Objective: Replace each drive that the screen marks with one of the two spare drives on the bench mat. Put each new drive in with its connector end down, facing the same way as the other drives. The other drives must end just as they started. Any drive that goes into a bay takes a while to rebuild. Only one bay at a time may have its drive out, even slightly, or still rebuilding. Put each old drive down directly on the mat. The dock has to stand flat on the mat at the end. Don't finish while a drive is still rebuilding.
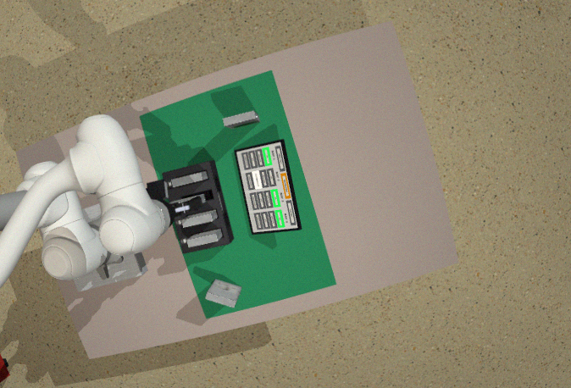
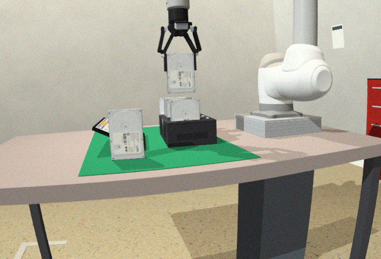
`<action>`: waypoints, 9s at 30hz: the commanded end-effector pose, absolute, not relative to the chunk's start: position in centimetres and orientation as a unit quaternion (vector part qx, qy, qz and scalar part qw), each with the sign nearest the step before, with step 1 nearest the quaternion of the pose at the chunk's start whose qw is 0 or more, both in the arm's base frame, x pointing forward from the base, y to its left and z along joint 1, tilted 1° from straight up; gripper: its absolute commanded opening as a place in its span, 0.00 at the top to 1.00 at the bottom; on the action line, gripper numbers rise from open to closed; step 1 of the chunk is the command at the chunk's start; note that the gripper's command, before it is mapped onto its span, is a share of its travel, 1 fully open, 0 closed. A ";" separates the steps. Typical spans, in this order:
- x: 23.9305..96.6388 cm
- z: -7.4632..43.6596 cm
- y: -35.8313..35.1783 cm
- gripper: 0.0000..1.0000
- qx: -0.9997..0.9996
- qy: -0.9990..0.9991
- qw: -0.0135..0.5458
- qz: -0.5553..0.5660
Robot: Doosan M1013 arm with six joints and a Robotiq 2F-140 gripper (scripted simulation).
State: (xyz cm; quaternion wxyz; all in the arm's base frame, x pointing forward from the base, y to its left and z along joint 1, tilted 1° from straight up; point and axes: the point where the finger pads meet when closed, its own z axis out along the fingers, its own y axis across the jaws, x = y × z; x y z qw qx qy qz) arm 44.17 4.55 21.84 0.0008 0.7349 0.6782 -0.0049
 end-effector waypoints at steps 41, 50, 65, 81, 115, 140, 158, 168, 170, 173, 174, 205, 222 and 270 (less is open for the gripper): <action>44.6 22.1 9.9 0.90 0.735 0.678 0.001 -0.004; 44.5 22.0 14.2 0.90 0.735 0.678 0.001 -0.004; 43.6 22.0 20.3 0.90 0.735 0.678 0.001 -0.004; 42.6 21.9 24.0 0.90 0.735 0.678 0.001 -0.004; 42.5 20.8 24.5 0.90 0.735 0.678 0.001 -0.004; 42.5 15.4 24.5 0.90 0.735 0.678 0.001 -0.004; 42.4 10.3 24.4 0.90 0.735 0.678 0.001 -0.004; 42.4 7.9 24.4 0.90 0.735 0.678 0.001 -0.004; 42.4 7.7 24.4 0.90 0.735 0.678 0.001 -0.004; 42.4 7.4 24.4 0.90 0.735 0.678 0.001 -0.004; 42.4 7.3 24.4 0.90 0.735 0.678 0.001 -0.004; 42.4 6.2 24.4 0.90 0.735 0.678 0.001 -0.004; 42.4 6.2 24.4 0.90 0.735 0.678 0.001 -0.004; 42.4 4.3 24.4 0.90 0.735 0.678 0.001 -0.004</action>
